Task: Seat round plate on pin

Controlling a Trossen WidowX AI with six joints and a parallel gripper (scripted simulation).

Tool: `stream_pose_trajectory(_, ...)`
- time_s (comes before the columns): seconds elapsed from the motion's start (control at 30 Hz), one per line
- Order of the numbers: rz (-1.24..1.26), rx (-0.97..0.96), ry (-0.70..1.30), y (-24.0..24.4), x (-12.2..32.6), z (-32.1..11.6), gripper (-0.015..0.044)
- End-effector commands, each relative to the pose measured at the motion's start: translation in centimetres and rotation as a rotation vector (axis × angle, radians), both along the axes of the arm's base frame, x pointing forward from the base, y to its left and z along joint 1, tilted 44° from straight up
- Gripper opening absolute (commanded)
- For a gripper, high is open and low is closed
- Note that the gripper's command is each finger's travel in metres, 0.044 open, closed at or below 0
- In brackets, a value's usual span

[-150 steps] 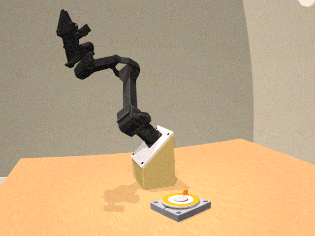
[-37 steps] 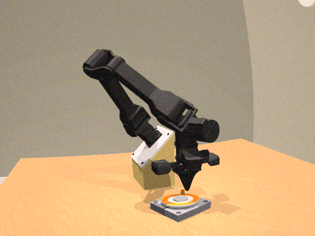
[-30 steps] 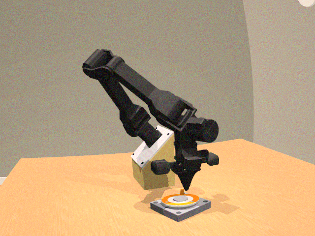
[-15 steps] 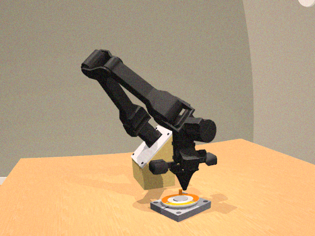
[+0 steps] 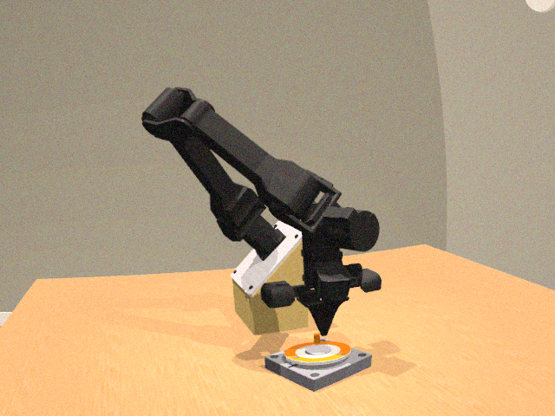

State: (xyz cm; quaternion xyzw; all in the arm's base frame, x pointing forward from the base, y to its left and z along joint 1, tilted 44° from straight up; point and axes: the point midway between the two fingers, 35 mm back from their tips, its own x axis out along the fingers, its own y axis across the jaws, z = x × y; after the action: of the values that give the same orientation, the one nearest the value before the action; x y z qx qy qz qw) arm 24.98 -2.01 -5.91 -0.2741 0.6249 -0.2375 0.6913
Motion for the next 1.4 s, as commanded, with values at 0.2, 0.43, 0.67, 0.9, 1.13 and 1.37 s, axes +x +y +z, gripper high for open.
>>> stream_pose_trajectory(0.2, -0.007, -0.018, 0.02, -0.8, -0.6, 0.1, 0.0)
stream_pose_trajectory(0.43, -0.007, -0.019, 0.02, -1.0, -0.6, 0.4, 0.0)
stream_pose_trajectory(0.67, -0.007, -0.019, 0.02, -1.3, -0.7, 0.6, 0.0)
stream_pose_trajectory(0.9, -0.007, -0.019, 0.02, -1.6, -0.7, 0.9, 0.0)
stream_pose_trajectory(1.13, -0.007, -0.019, 0.02, -1.8, -0.8, 1.1, 0.0)
stream_pose_trajectory(1.37, -0.007, -0.019, 0.02, -2.0, -0.8, 1.2, 0.0)
